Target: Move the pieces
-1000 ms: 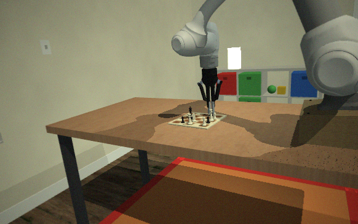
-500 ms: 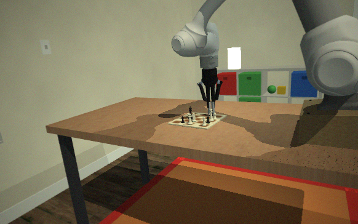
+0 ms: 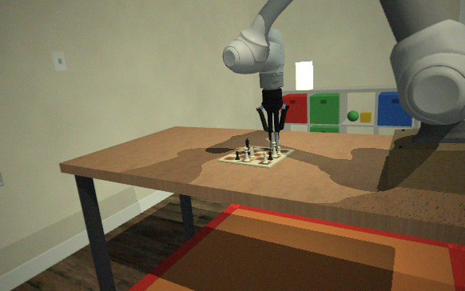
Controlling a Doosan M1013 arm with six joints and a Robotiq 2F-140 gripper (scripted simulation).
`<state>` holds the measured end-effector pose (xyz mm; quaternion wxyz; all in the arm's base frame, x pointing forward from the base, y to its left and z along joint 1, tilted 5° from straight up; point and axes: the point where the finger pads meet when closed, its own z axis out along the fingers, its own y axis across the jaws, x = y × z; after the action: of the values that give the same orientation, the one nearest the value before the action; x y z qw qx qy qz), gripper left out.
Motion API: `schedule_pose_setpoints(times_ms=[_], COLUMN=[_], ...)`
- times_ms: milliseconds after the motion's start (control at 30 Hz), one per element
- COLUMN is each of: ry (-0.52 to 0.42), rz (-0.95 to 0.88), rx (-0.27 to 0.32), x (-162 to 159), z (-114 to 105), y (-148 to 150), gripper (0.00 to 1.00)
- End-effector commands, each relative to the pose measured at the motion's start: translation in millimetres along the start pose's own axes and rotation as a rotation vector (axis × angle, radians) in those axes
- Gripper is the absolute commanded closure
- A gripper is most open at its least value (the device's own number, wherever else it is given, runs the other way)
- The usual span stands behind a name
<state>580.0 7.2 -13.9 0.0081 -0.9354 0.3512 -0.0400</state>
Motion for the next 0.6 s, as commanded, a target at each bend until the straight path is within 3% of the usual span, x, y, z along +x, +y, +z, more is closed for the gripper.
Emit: schedule_pose_setpoints(times_ms=[0, 500, 567], ry=[0.000, 0.000, 0.000], rz=[0.000, 0.000, 0.000], rx=[0.000, 0.000, 0.000], x=[0.0, 0.0, 0.0], z=[-0.1, -0.1, -0.1], y=[-0.1, -0.1, -0.1], gripper=[1.00, 1.00, 0.96])
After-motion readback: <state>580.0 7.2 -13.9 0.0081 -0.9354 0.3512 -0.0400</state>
